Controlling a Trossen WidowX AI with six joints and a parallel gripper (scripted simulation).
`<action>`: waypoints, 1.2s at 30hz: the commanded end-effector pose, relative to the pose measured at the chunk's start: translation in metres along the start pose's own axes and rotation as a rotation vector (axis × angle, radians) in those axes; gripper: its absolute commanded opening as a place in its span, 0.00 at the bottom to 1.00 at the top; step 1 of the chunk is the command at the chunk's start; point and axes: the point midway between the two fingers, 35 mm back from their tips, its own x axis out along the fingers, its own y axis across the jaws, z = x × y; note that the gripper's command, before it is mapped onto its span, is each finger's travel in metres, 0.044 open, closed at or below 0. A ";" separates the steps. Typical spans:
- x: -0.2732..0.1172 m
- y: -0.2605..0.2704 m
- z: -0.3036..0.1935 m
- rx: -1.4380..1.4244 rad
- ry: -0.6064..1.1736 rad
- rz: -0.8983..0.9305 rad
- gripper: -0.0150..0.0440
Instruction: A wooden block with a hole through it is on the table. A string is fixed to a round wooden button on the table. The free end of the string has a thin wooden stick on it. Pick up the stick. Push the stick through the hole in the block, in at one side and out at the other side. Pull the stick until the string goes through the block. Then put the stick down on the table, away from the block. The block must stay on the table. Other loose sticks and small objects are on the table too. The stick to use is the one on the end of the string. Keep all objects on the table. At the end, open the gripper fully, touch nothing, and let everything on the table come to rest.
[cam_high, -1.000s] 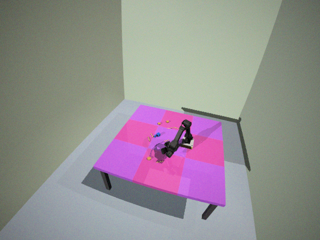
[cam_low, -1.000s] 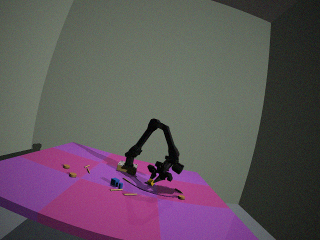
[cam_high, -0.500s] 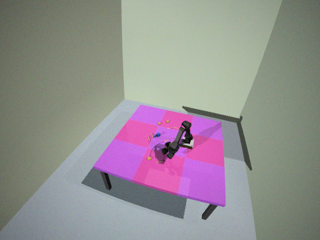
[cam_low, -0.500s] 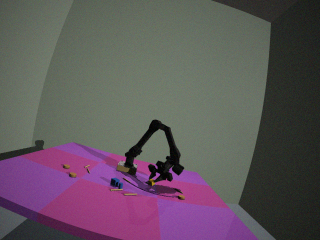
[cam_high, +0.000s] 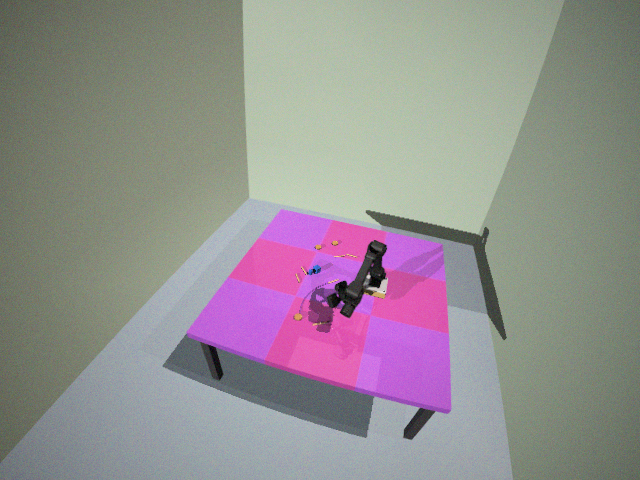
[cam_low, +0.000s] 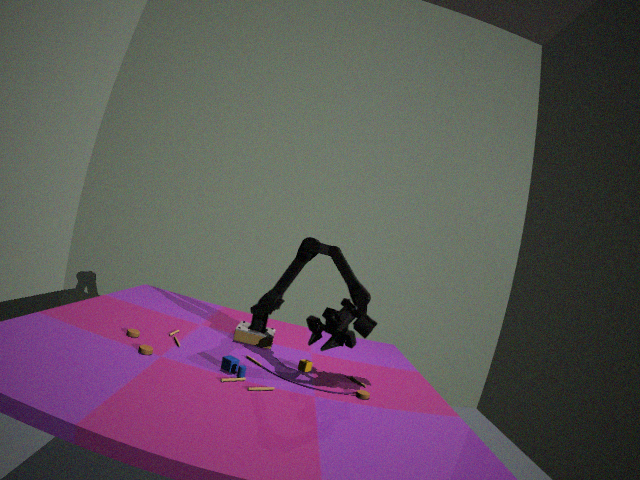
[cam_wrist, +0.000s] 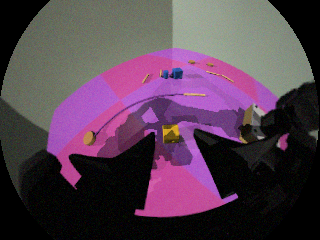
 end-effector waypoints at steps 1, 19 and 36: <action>-0.001 0.000 0.000 0.004 0.003 -0.004 0.66; 0.027 -0.010 0.007 -1.149 0.386 0.068 1.00; 0.040 -0.007 0.017 -2.134 0.488 0.703 1.00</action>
